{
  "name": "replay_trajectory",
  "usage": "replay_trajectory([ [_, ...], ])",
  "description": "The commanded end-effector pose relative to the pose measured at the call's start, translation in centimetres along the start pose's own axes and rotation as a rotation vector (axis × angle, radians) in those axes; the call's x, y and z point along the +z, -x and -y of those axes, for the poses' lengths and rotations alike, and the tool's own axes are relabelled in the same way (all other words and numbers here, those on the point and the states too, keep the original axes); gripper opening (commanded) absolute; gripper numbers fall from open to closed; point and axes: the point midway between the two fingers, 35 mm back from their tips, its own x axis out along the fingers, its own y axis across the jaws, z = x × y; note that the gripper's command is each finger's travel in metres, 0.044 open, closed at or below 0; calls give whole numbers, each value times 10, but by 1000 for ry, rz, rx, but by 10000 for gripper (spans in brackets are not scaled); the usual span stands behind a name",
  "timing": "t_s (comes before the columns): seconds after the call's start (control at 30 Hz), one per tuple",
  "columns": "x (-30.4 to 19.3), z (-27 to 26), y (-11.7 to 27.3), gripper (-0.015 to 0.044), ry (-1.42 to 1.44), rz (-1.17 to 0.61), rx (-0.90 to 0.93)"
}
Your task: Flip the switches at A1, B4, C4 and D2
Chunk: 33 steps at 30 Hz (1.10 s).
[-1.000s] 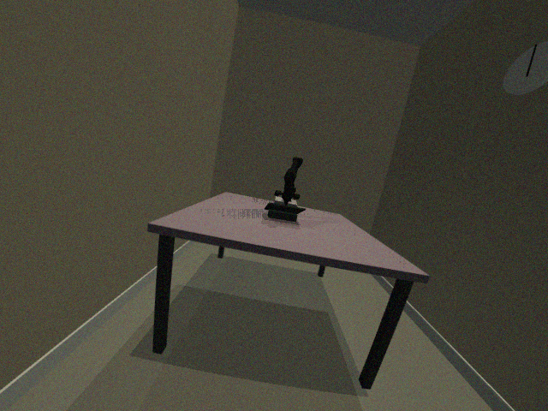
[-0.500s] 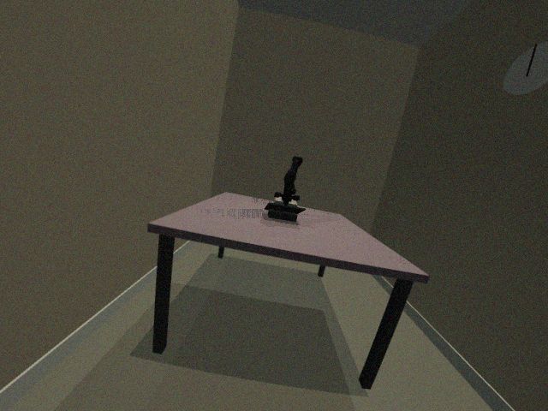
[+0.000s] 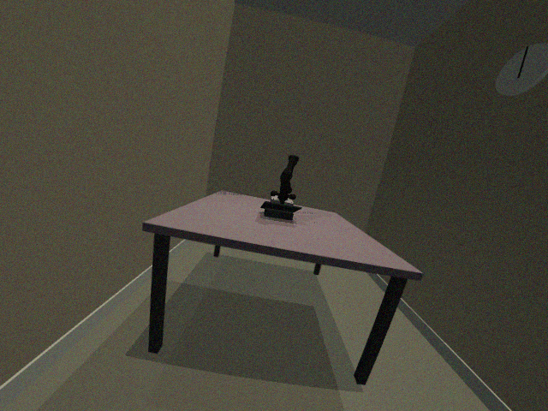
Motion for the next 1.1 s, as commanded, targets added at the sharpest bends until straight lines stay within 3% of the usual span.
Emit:
replay_trajectory([
  [0.0, 0, 1, 0, 0, -3, 1, -4],
  [1.07, 0, 1, -5, 0, -3, 2, -4],
])
